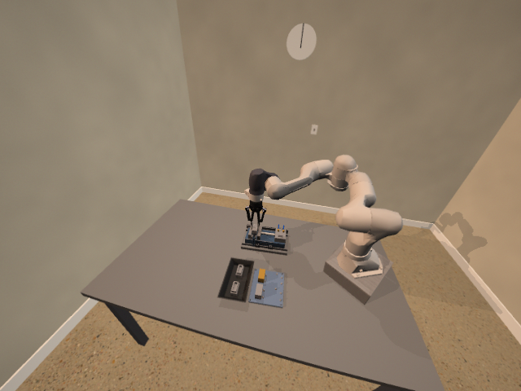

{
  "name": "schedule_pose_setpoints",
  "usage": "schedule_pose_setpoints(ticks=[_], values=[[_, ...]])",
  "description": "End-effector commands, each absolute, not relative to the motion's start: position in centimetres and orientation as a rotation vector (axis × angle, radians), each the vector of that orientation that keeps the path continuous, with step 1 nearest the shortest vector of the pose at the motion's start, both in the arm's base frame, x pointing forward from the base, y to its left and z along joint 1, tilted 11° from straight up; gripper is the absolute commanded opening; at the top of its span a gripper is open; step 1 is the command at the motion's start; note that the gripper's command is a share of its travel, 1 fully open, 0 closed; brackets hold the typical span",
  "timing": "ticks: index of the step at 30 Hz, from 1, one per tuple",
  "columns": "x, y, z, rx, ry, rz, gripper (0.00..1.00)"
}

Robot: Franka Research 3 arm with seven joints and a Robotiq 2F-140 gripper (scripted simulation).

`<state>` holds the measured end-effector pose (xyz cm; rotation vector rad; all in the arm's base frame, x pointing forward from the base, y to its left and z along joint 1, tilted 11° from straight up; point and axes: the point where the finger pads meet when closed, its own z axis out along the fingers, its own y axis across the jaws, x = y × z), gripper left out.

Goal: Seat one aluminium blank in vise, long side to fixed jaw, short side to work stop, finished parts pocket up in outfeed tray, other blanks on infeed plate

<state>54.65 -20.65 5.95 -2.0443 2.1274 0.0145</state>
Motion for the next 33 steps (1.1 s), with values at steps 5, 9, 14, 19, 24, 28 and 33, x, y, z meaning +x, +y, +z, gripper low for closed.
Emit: schedule_pose_setpoints(ticks=[5,9,14,19,24,28,33], values=[[54.78,-20.65,6.03,-2.041,2.128,0.009,0.00],[54.78,-20.65,6.03,-2.041,2.128,0.009,0.00],[54.78,-20.65,6.03,-2.041,2.128,0.009,0.00],[54.78,-20.65,6.03,-2.041,2.128,0.009,0.00],[54.78,-20.65,6.03,-2.041,2.128,0.009,0.40],[54.78,-20.65,6.03,-2.041,2.128,0.009,0.40],[54.78,-20.65,6.03,-2.041,2.128,0.009,0.40]])
